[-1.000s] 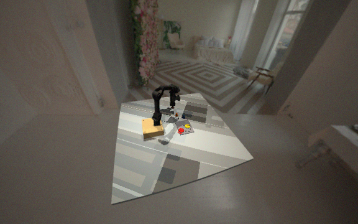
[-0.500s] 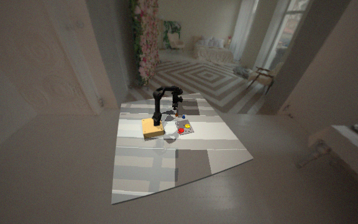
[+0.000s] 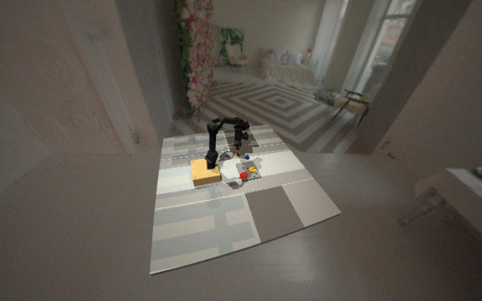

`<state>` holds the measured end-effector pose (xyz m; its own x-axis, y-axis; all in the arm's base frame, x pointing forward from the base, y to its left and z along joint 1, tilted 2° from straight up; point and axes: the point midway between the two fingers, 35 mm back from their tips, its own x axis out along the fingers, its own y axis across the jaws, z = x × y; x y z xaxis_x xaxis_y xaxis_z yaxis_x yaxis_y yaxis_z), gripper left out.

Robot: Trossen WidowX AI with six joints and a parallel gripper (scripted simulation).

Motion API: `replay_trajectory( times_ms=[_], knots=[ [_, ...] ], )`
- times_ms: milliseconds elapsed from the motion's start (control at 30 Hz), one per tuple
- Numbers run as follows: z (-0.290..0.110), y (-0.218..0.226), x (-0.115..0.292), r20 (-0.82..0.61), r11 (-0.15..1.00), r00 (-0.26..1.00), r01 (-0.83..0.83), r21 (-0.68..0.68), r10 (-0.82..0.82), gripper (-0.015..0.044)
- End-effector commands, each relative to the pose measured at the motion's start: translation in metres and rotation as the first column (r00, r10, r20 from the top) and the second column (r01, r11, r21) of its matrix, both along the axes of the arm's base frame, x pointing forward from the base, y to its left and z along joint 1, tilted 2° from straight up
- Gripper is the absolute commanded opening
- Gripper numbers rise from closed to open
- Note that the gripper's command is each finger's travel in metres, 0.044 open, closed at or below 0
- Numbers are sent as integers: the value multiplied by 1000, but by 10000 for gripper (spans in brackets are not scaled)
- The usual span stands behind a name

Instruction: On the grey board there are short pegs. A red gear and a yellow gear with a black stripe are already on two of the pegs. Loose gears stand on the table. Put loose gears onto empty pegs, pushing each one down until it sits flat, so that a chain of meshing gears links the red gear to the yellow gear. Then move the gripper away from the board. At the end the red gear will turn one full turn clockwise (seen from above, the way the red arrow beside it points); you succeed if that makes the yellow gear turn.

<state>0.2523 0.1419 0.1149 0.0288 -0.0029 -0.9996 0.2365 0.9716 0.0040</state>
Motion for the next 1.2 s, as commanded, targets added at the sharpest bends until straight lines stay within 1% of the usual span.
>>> replay_trajectory(
  times_ms=[0, 1167],
  knots=[
    [-3, -6, 1, -20, 999, 999, 48, 13, -48, 0],
    [-19, -71, 42, 0, 999, 999, 32, 6, -32, 0]
  ],
)
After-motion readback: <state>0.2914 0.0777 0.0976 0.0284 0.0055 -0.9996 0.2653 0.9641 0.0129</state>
